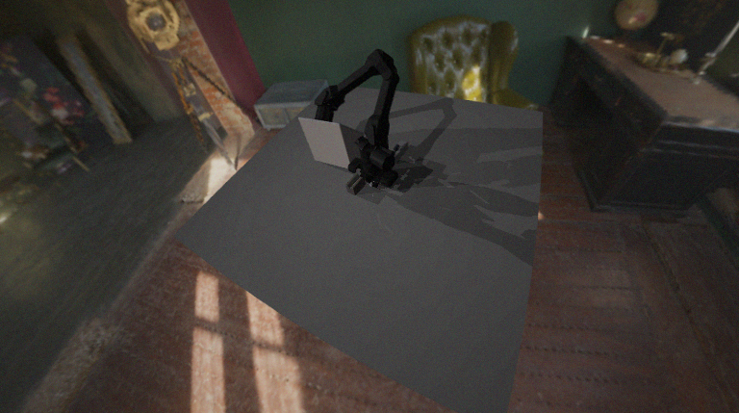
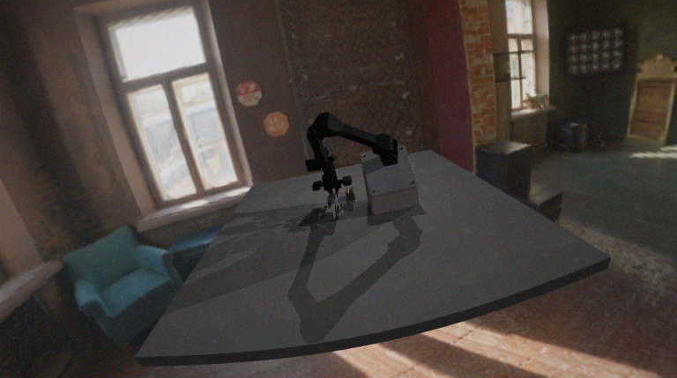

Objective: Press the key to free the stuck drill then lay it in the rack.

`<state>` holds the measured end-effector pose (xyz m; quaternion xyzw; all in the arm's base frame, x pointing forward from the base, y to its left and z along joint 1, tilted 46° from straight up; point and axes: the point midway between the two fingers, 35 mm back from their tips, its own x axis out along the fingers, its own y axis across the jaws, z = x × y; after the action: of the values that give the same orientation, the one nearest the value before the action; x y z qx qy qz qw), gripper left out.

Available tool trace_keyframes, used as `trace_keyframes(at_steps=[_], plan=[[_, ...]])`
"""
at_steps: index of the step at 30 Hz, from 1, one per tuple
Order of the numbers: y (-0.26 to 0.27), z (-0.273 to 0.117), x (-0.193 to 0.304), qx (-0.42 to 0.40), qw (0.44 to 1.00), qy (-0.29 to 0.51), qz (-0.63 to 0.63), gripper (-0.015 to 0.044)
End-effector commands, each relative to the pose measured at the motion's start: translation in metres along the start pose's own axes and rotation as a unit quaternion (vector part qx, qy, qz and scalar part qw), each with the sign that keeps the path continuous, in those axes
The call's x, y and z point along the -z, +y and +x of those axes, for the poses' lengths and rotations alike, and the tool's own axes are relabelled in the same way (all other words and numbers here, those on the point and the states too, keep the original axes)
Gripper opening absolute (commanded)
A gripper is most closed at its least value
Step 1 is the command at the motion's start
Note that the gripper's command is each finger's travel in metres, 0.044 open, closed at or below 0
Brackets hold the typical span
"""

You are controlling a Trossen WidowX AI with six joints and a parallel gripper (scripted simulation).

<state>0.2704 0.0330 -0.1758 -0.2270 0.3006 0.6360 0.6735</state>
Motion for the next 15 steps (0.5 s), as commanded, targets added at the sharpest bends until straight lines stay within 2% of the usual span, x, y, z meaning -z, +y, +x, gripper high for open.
trace_keyframes(at_steps=[1,15], plan=[[0.000,0.000,0.005,0.001,1.000,0.000,0.001,0.0000],[-0.001,-0.002,0.021,0.002,1.000,0.000,0.001,0.0000]])
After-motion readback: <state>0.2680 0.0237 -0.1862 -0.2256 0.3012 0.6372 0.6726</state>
